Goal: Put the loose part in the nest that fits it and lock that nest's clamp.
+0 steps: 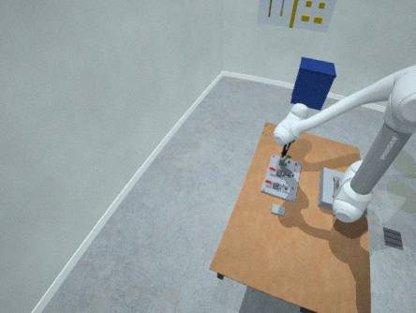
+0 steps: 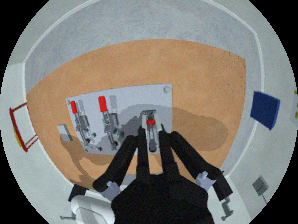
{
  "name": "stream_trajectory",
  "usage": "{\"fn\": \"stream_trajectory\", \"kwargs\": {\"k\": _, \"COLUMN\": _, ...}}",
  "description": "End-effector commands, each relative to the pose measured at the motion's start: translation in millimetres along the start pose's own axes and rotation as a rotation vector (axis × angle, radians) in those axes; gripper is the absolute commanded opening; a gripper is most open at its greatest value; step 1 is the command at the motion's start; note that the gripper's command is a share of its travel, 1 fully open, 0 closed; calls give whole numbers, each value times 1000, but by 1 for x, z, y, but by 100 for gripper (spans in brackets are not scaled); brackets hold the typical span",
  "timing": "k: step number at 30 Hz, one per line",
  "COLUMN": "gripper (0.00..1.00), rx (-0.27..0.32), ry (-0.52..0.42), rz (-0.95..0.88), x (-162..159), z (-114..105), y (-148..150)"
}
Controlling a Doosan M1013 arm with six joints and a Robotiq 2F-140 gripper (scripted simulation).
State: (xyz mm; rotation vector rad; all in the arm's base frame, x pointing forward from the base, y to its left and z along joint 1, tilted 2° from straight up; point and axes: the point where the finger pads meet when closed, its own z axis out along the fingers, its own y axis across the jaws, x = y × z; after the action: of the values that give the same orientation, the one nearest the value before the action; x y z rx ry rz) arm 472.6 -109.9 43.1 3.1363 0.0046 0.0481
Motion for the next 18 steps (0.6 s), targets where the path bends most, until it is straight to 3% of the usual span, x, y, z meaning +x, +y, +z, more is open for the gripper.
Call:
{"fn": "stream_trajectory", "kwargs": {"k": 1, "gripper": 10, "rx": 0, "ry": -2, "rz": 0, "x": -2, "z": 1, "y": 0}}
{"fn": "stream_trajectory", "kwargs": {"k": 18, "gripper": 10, "rx": 0, "ry": -2, "rz": 0, "x": -5, "z": 1, "y": 0}}
